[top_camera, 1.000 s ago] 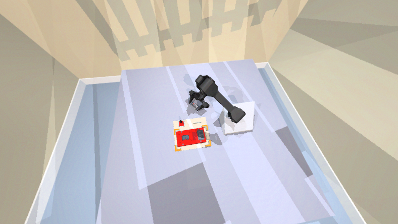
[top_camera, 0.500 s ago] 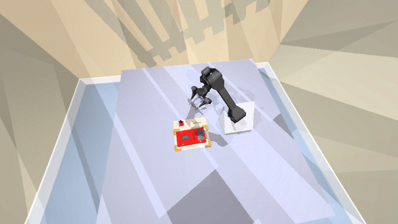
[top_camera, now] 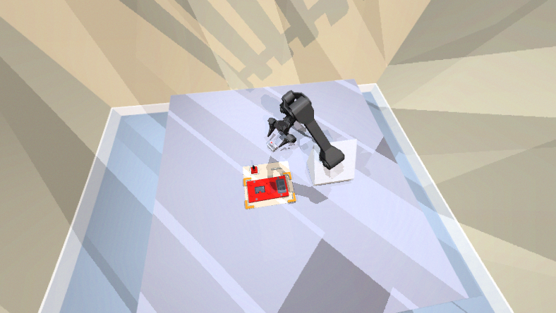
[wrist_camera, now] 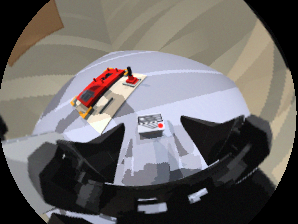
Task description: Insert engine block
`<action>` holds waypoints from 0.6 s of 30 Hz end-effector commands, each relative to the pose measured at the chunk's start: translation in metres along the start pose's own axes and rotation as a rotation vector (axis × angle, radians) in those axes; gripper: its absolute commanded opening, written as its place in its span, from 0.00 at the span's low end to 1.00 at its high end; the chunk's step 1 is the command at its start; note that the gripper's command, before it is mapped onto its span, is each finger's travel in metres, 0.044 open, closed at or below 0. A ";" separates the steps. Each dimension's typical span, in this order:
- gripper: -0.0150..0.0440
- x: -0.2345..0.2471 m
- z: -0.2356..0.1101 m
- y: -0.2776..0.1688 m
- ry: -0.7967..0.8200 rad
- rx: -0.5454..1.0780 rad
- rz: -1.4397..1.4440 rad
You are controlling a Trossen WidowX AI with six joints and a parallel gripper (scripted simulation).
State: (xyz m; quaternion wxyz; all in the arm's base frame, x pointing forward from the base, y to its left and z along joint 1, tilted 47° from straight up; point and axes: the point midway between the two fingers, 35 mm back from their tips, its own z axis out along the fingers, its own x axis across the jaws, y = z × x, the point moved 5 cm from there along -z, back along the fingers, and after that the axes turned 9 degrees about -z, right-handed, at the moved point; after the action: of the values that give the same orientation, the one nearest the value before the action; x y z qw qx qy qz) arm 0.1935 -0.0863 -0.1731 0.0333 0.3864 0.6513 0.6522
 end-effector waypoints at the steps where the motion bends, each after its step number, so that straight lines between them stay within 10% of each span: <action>1: 1.00 -0.001 0.001 0.003 0.018 0.031 0.052; 18: 1.00 0.000 0.006 0.018 0.086 0.293 0.446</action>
State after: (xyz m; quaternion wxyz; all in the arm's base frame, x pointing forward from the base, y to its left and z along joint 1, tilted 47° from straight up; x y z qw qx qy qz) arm 0.2035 -0.0841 -0.1610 -0.1749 0.4824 0.6379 0.5742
